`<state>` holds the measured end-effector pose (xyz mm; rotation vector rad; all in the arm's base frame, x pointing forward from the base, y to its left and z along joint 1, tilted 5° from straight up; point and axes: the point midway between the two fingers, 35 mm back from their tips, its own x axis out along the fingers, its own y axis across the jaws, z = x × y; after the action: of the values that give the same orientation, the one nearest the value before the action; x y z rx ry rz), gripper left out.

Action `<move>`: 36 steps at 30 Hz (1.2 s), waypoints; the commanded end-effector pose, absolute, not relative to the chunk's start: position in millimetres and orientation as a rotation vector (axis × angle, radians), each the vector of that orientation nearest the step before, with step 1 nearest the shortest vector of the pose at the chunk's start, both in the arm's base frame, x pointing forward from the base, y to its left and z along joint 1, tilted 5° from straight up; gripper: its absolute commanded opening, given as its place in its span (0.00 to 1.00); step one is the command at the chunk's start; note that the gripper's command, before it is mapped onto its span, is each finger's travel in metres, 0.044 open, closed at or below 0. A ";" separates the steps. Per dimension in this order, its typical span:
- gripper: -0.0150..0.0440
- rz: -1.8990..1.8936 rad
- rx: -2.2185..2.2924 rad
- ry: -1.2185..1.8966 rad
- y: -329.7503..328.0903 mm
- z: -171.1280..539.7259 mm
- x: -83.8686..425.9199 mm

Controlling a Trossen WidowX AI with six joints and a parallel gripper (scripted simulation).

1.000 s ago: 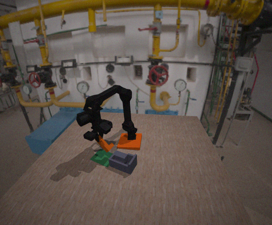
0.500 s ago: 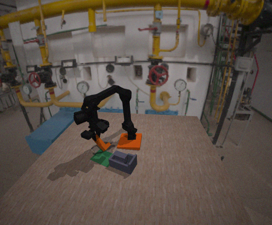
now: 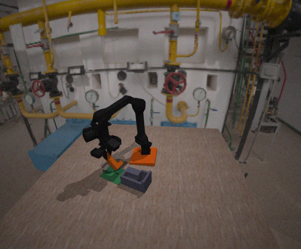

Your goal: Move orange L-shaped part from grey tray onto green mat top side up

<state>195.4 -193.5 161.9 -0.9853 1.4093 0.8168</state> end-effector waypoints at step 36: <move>0.25 0.825 -0.981 1.404 -197.0 107.6 196.5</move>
<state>196.5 -198.1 110.2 -0.9844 1.4101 0.8178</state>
